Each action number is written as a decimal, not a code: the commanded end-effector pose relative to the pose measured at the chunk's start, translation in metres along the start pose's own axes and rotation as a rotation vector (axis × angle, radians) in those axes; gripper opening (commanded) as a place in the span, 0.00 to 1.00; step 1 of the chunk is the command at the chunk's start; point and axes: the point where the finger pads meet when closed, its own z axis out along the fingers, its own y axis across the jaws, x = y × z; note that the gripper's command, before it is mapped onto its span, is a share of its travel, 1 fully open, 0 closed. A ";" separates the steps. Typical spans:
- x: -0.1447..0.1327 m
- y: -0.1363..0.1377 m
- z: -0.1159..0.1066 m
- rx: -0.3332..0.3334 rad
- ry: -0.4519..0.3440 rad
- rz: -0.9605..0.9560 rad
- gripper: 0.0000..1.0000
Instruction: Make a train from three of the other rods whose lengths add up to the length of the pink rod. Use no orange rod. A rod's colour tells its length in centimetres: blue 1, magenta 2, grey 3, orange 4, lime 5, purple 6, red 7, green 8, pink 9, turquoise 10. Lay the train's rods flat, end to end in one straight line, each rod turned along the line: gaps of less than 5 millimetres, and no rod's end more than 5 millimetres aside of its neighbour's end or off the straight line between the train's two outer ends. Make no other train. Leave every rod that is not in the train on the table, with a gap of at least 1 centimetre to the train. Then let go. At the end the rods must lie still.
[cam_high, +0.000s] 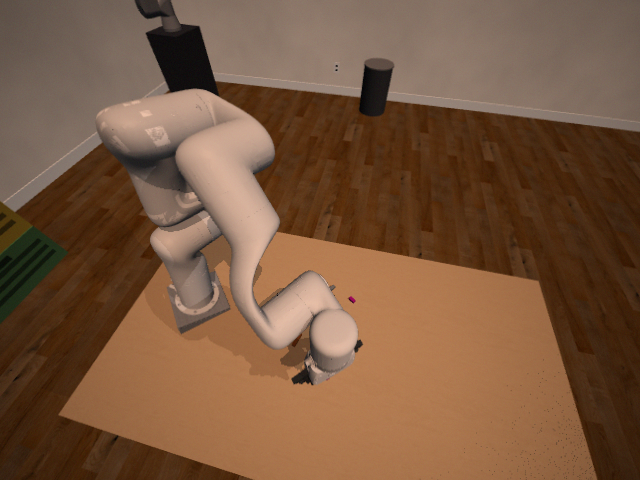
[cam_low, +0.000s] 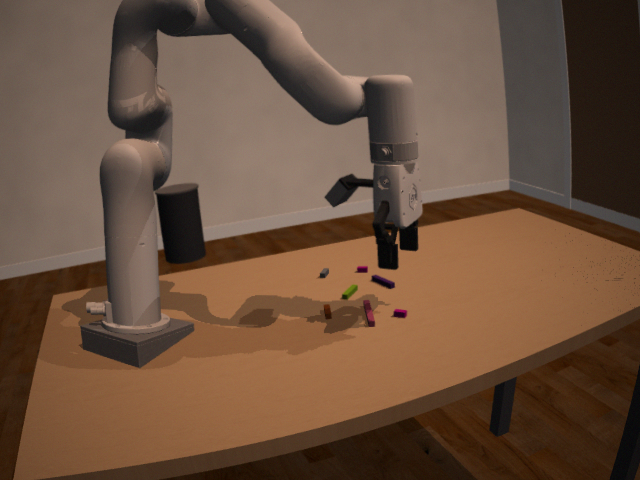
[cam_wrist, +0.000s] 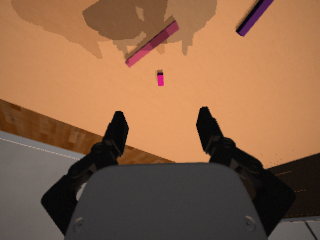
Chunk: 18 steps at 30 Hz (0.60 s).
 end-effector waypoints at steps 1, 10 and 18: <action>-0.001 0.001 -0.002 -0.002 -0.004 0.000 1.00; -0.001 0.001 -0.002 -0.002 -0.004 0.000 1.00; -0.001 0.002 -0.001 -0.002 -0.004 -0.026 1.00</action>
